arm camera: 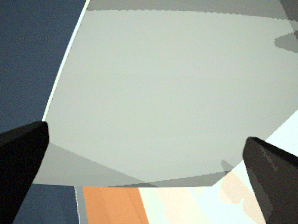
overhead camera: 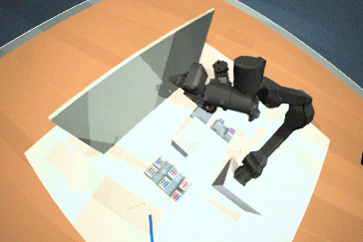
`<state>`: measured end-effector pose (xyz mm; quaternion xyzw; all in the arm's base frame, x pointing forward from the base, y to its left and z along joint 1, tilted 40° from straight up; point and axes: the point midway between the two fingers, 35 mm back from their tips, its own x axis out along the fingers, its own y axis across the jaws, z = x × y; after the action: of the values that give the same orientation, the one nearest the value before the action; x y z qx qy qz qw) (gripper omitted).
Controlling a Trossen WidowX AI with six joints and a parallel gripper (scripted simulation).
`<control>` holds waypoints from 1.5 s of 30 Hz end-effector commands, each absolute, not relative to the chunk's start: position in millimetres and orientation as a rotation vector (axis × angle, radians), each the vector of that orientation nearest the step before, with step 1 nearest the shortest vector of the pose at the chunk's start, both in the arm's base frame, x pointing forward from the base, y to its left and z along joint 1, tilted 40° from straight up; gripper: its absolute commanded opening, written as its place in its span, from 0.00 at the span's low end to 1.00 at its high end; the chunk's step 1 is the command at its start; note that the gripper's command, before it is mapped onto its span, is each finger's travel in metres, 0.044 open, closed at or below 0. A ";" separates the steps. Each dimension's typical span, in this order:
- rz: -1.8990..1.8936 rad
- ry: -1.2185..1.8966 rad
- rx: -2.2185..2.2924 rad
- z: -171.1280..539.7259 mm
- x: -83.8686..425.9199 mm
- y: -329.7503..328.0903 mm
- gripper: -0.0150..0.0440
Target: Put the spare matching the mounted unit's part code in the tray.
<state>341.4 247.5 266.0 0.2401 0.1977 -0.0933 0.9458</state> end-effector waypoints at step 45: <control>-0.028 1.610 -1.044 48.7 327.7 139.2 1.00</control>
<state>352.6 114.9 85.4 -0.3675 0.6732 -0.1025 0.6334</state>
